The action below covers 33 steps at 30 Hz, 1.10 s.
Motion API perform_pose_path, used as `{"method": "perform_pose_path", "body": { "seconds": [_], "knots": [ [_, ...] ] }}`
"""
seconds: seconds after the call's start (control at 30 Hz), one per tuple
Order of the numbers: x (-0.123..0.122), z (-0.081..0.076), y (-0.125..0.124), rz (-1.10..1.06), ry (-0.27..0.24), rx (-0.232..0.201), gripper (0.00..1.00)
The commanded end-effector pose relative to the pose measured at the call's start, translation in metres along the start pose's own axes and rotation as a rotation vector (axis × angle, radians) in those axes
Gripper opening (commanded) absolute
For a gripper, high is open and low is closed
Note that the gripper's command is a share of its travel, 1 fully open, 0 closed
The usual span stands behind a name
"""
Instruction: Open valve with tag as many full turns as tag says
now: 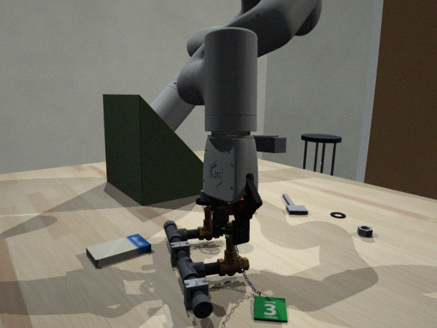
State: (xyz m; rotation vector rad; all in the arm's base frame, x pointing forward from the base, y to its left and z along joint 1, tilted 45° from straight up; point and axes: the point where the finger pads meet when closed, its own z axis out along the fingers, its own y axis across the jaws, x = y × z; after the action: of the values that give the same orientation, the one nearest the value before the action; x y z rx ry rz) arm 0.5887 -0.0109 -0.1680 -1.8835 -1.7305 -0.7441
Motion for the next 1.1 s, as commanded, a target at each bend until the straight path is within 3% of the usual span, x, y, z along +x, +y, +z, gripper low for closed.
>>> {"method": "perform_pose_path", "body": {
  "seconds": [0.0,0.17,0.2,1.07],
  "knots": [
    [-0.0001,-0.0007,0.0008,-0.039,0.004,-0.02,0.0],
    [-0.0001,-0.0007,0.0008,-0.041,0.004,-0.02,0.0],
    [-0.0001,-0.0007,0.0008,-0.041,0.004,-0.02,1.0],
    [-0.0001,-0.0007,0.0008,-0.035,0.004,-0.02,1.0]
  ]
}}
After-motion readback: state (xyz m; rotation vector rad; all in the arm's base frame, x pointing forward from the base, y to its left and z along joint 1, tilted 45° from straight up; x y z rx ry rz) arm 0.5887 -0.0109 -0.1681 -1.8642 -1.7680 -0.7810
